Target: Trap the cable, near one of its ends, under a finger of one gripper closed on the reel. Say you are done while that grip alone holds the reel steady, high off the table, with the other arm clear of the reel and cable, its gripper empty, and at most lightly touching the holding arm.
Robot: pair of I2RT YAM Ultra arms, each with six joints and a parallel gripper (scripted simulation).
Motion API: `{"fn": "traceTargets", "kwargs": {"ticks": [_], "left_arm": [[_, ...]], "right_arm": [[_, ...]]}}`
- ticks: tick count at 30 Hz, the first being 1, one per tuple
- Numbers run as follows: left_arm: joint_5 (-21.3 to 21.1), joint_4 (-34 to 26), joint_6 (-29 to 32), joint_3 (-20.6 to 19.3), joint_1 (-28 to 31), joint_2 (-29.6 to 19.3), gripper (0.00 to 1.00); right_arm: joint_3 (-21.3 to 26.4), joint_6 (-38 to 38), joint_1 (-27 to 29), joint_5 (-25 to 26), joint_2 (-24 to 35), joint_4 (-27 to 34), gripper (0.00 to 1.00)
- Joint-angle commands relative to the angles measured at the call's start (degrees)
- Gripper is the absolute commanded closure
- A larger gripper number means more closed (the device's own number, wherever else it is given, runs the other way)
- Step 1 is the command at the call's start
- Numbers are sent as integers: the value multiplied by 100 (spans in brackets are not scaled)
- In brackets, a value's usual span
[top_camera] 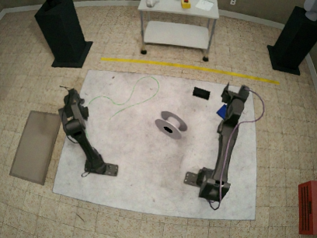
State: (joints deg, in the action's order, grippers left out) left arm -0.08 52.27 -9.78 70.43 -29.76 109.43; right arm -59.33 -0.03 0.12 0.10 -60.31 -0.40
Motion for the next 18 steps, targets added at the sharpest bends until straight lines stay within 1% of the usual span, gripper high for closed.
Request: {"fn": "traceTargets", "kwargs": {"ticks": [1,2,3,8,9,10,18], "left_arm": [[38,57,-57,-146,-20,-232,70],[39,74,-57,-68,-23,-249,70],[39,36,-58,-70,-26,-259,70],[38,57,-59,-170,-36,-281,70],[40,73,-59,45,-40,-311,70],[42,55,-59,126,-43,-331,70],[41,-69,-63,-98,-70,-319,70]], "right_arm": [[-220,15,-70,-63,173,89,25],[-220,15,-70,-63,173,89,25],[-220,15,-70,-63,173,89,25],[-220,15,-70,-63,173,89,25],[-220,15,-70,-63,173,89,25],[-220,15,-70,-63,173,89,25],[-220,15,-70,-63,173,89,25]]}}
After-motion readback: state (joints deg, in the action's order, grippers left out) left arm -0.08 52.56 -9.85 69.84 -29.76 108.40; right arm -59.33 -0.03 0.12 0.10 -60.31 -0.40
